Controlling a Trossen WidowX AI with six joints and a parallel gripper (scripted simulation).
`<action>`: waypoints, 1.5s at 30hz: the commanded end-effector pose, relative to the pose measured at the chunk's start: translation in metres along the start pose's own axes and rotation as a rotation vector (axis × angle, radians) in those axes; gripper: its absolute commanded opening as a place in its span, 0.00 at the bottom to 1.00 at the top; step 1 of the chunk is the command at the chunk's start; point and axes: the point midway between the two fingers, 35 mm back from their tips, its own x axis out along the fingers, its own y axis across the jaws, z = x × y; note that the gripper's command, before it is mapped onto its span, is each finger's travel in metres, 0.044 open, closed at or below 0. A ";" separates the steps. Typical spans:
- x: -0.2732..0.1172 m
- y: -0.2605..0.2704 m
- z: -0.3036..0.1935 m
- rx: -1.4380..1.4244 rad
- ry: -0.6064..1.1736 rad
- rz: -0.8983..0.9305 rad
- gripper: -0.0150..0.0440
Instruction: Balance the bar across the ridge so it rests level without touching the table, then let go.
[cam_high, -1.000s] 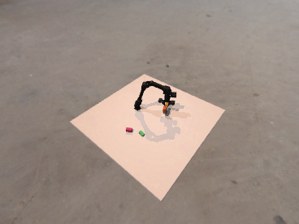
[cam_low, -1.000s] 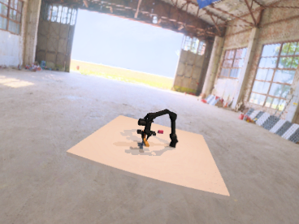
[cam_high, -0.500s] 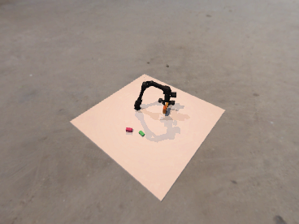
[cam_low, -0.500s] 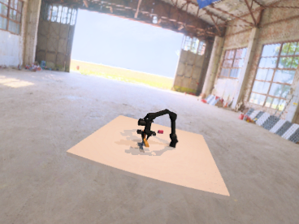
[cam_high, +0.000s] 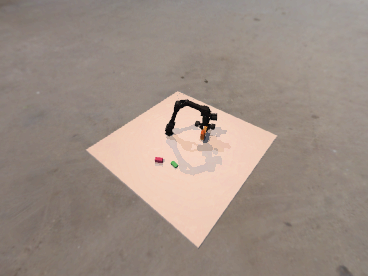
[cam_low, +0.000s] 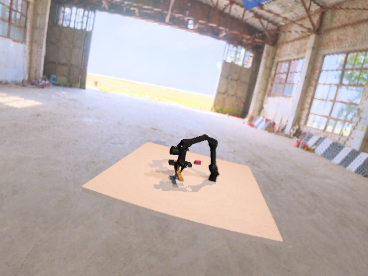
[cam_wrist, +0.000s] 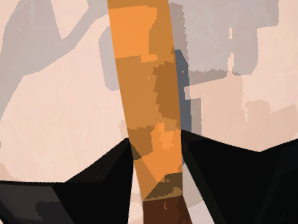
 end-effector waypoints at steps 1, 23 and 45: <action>0.000 0.000 0.000 0.000 0.000 0.000 0.25; 0.000 0.000 0.000 0.000 0.000 0.000 0.25; 0.000 0.000 0.000 0.000 0.000 0.000 0.54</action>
